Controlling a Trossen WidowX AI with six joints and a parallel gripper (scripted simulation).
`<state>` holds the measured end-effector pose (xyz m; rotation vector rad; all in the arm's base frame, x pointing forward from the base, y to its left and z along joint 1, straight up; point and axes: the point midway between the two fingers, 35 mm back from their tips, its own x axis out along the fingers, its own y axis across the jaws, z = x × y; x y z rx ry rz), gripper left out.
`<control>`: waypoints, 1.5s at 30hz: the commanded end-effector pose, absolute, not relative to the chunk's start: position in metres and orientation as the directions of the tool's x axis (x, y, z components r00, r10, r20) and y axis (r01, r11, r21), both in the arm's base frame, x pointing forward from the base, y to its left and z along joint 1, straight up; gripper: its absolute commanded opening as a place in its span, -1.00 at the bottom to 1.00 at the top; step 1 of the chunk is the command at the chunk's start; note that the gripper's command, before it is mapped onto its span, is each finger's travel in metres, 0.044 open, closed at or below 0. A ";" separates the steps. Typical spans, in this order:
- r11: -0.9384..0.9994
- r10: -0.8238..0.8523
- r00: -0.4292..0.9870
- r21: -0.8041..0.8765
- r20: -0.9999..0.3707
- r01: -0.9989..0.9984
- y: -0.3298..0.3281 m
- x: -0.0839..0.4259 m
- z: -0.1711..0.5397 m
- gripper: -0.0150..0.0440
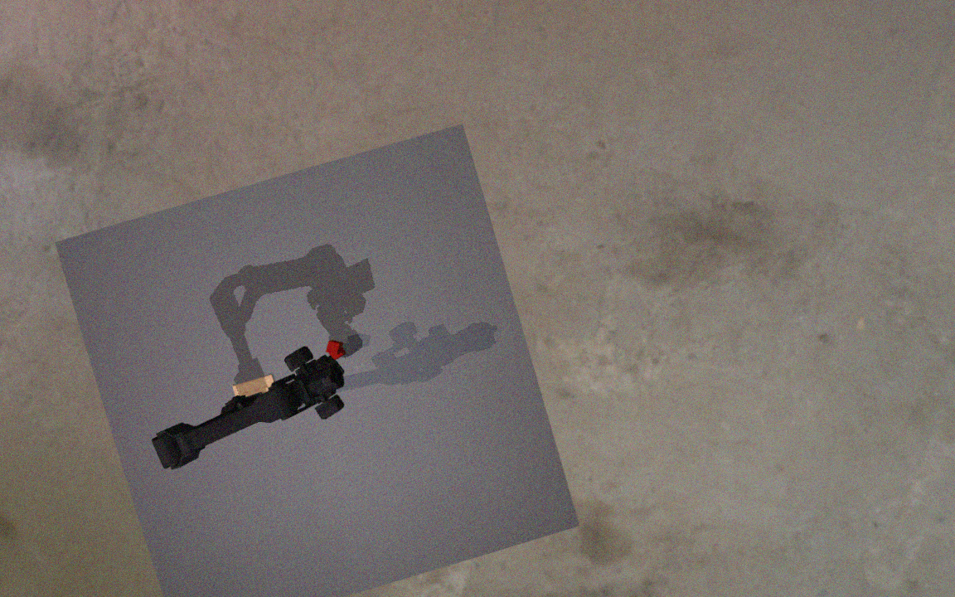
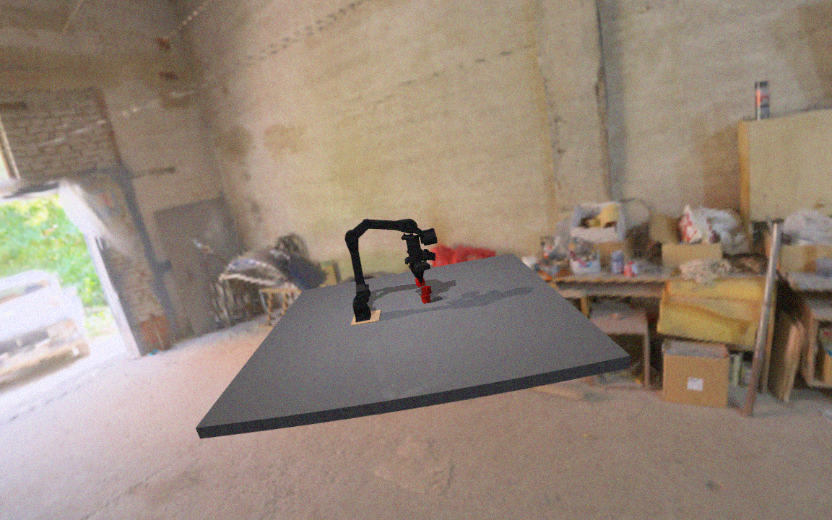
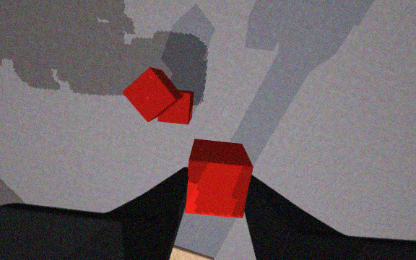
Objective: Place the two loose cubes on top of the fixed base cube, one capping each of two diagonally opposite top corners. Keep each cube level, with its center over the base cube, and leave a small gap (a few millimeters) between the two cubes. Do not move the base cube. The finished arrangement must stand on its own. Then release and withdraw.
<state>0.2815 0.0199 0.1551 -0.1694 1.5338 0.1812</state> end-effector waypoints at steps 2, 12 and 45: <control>0.897 0.007 0.031 -0.008 -1.000 -0.442 0.030 0.284 0.154 -0.14; 0.649 0.008 0.031 -0.018 -0.999 -0.760 0.047 0.285 0.152 -0.14; 0.538 0.007 0.028 -0.020 -1.000 -0.843 0.053 0.284 0.120 -0.14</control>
